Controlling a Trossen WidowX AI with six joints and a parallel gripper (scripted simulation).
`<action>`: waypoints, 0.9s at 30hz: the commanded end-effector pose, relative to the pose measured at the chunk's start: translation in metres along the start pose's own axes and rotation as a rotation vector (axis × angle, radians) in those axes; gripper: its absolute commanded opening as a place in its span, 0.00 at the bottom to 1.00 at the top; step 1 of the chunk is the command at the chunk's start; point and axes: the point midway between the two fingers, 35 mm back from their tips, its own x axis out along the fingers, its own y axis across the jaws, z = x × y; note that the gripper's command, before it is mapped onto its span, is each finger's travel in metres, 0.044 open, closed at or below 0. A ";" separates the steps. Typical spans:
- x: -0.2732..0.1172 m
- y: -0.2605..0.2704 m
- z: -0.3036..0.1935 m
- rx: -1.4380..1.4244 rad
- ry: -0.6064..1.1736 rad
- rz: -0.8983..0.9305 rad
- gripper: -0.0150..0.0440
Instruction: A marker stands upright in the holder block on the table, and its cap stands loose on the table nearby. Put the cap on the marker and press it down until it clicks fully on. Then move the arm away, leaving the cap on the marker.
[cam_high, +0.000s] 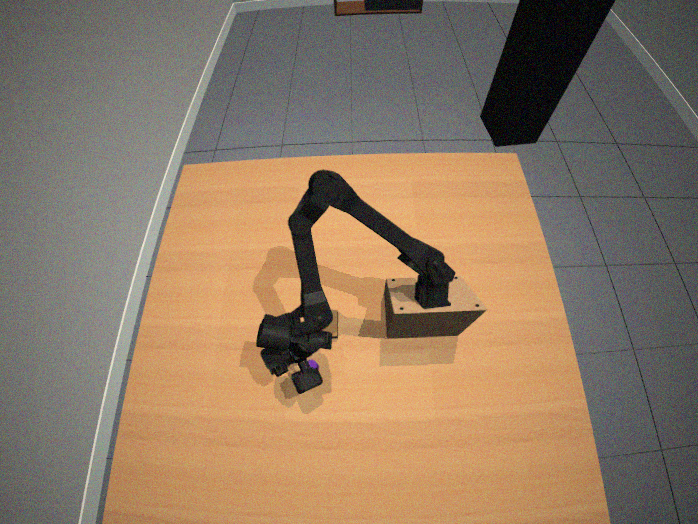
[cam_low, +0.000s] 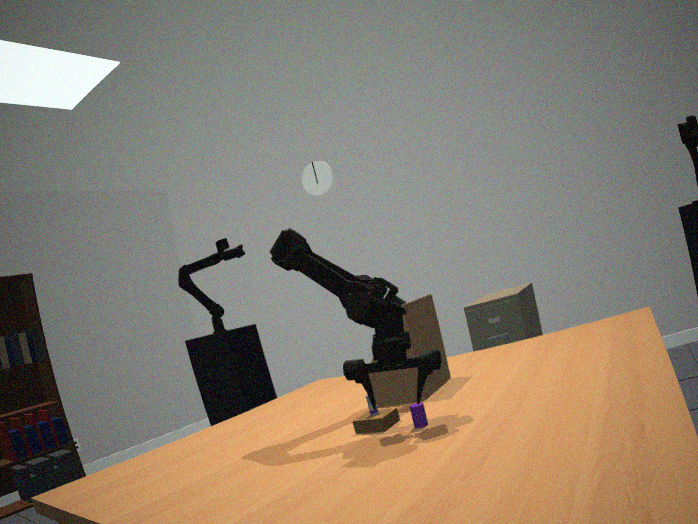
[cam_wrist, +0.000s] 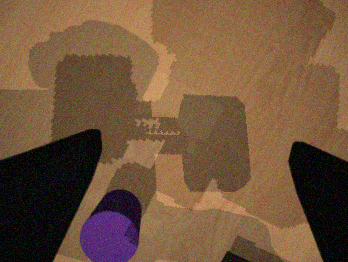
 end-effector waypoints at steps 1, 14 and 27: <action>0.000 0.001 0.000 0.010 0.003 0.003 0.89; -0.035 0.029 -0.001 0.774 0.325 0.027 0.67; -0.065 0.025 -0.007 1.100 0.464 -0.114 0.67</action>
